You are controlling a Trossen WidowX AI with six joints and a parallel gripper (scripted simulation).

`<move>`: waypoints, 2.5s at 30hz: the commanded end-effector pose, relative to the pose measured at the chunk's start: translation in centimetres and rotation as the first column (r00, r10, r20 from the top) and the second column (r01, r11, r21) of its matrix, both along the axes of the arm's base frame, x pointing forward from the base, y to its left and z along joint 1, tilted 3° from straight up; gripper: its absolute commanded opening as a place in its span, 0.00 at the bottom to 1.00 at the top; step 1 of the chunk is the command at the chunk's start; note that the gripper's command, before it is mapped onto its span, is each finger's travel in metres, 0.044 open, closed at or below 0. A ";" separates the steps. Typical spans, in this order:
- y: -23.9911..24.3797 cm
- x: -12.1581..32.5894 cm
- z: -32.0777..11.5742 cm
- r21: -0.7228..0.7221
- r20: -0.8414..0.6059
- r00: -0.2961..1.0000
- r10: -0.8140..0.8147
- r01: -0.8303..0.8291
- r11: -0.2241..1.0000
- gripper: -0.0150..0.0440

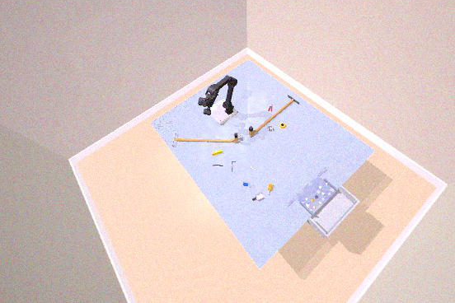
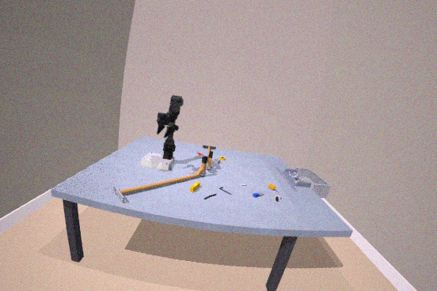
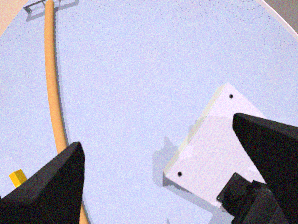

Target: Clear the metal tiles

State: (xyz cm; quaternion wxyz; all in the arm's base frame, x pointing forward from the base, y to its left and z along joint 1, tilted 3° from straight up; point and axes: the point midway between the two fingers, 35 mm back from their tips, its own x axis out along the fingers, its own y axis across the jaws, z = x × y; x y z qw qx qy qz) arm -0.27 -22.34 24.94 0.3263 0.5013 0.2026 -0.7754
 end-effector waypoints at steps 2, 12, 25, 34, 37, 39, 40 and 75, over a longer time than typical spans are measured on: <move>0.2 -1.5 -0.5 0.021 -0.007 0.996 -0.088 0.088 0.996 1.00; 0.8 -4.4 -1.1 0.046 -0.015 0.968 -0.251 0.252 0.967 1.00; 2.2 -7.9 -1.8 0.078 -0.030 0.891 -0.452 0.453 0.888 1.00; 3.5 -10.2 -2.2 0.098 -0.042 0.814 -0.579 0.580 0.809 1.00; 3.9 -10.7 -2.3 0.103 -0.046 0.791 -0.610 0.611 0.785 1.00; 3.9 -10.8 -2.4 0.103 -0.046 0.790 -0.612 0.613 0.783 1.00; 3.9 -10.8 -2.4 0.103 -0.046 0.790 -0.612 0.613 0.783 1.00; 3.7 -10.5 -2.2 0.097 -0.040 0.803 -0.595 0.596 0.797 0.96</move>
